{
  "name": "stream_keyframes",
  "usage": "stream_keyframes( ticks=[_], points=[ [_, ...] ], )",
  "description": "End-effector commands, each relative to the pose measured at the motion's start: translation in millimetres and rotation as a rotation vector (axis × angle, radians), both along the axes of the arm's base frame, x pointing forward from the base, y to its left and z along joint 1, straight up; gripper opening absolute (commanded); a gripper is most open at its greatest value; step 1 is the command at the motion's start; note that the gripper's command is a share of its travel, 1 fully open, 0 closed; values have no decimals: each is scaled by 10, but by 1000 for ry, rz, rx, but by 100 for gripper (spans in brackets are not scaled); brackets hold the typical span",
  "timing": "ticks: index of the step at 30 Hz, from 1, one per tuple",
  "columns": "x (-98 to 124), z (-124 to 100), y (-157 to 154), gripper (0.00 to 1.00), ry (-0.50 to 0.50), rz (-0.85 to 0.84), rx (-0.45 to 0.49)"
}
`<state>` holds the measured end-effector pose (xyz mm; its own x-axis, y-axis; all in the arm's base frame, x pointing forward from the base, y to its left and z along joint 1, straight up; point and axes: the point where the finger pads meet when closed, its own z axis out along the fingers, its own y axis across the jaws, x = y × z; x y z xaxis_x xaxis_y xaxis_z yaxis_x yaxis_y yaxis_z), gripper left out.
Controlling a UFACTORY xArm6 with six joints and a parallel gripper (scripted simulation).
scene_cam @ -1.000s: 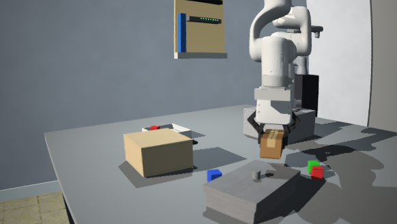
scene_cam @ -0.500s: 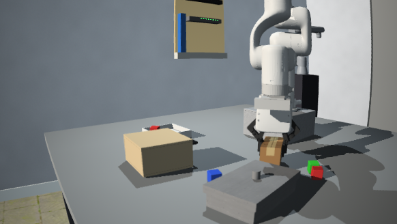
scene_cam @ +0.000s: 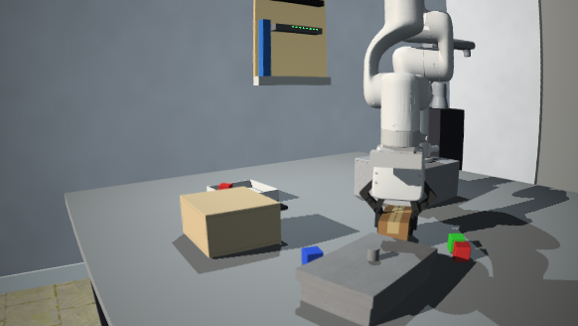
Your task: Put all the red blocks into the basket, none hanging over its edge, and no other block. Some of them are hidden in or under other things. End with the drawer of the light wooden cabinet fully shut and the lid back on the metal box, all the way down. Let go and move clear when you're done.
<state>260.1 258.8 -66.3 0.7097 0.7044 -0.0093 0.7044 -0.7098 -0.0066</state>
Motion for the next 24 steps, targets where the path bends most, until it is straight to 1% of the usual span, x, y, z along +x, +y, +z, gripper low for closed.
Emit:
stream_keyframes(
  ticks=[1,24],
  points=[
    [12,-3,12,62,-3,0,3],
    [11,-30,12,62,-3,0,3]
  ],
)
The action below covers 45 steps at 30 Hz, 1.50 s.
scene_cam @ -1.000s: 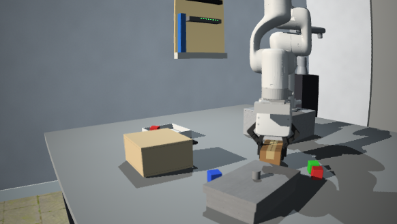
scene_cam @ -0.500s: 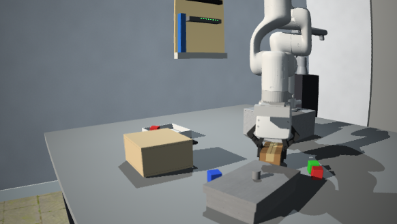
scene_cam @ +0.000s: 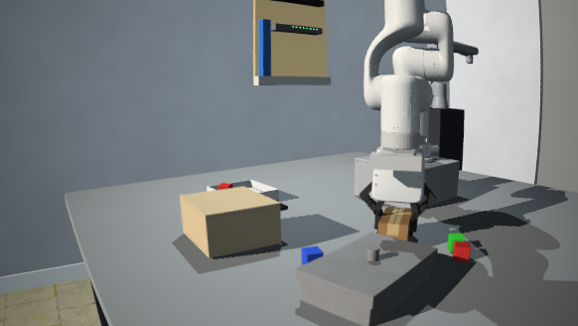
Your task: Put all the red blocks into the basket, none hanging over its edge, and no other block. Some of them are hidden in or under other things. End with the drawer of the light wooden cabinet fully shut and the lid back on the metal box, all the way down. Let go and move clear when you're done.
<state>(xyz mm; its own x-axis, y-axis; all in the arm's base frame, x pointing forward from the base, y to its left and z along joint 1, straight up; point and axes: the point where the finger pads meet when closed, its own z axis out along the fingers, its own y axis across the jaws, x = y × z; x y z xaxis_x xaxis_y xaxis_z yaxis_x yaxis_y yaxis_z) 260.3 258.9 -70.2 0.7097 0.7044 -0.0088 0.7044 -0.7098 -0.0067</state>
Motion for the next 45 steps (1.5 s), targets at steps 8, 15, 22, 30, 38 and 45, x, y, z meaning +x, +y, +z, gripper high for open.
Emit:
stream_keyframes(
  ticks=[8,15,22,30,38,45],
  points=[
    [10,9,10,73,-2,0,2],
    [10,9,10,73,-2,0,2],
    [10,9,10,73,-2,0,2],
    [10,9,10,73,-2,0,2],
    [10,9,10,73,-2,0,2],
    [10,16,10,73,-2,0,2]
  ],
)
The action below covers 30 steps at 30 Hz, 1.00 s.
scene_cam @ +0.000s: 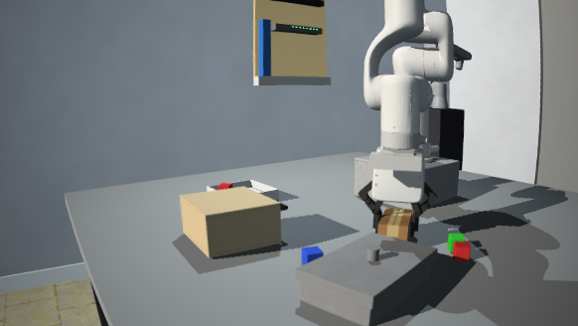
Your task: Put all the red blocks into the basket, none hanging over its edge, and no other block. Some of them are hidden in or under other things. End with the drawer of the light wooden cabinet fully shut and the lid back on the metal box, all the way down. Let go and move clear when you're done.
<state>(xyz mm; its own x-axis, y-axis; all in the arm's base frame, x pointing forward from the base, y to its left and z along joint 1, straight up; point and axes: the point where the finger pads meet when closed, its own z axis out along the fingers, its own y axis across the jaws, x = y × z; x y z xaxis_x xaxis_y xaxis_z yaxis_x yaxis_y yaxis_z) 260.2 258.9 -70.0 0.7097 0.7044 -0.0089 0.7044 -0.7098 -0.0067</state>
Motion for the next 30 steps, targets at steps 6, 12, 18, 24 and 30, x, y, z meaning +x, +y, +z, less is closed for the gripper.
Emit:
stream_keyframes(
  ticks=[6,12,18,24,30],
  points=[
    [11,72,10,73,-2,0,2],
    [12,209,10,73,-2,0,2],
    [13,345,10,73,-2,0,2],
    [15,601,10,73,-2,0,2],
    [18,894,9,73,-2,0,2]
  ],
)
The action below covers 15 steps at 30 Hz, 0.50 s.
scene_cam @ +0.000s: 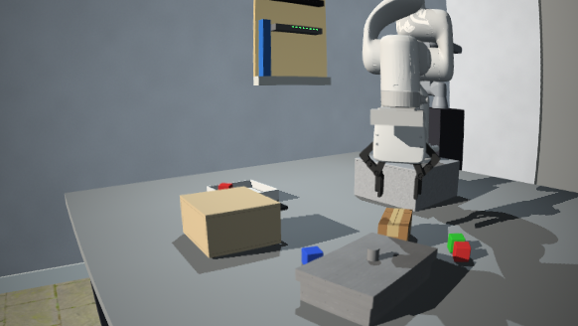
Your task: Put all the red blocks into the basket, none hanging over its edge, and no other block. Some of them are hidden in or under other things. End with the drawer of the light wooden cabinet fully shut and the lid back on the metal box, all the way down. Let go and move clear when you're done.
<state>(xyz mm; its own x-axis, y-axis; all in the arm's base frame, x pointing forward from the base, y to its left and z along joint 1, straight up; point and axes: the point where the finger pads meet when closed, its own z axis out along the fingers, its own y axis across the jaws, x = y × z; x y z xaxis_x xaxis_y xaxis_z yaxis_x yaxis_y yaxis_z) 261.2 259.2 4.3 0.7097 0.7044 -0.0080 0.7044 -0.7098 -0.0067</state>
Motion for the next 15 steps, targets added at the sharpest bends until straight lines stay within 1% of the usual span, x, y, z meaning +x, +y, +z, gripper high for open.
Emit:
stream_keyframes(
  ticks=[1,2,9,15],
  points=[
    [8,151,7,73,-2,0,2],
    [8,151,7,73,-2,0,2],
    [11,463,7,73,-2,0,2],
    [12,657,6,73,-2,0,2]
  ],
)
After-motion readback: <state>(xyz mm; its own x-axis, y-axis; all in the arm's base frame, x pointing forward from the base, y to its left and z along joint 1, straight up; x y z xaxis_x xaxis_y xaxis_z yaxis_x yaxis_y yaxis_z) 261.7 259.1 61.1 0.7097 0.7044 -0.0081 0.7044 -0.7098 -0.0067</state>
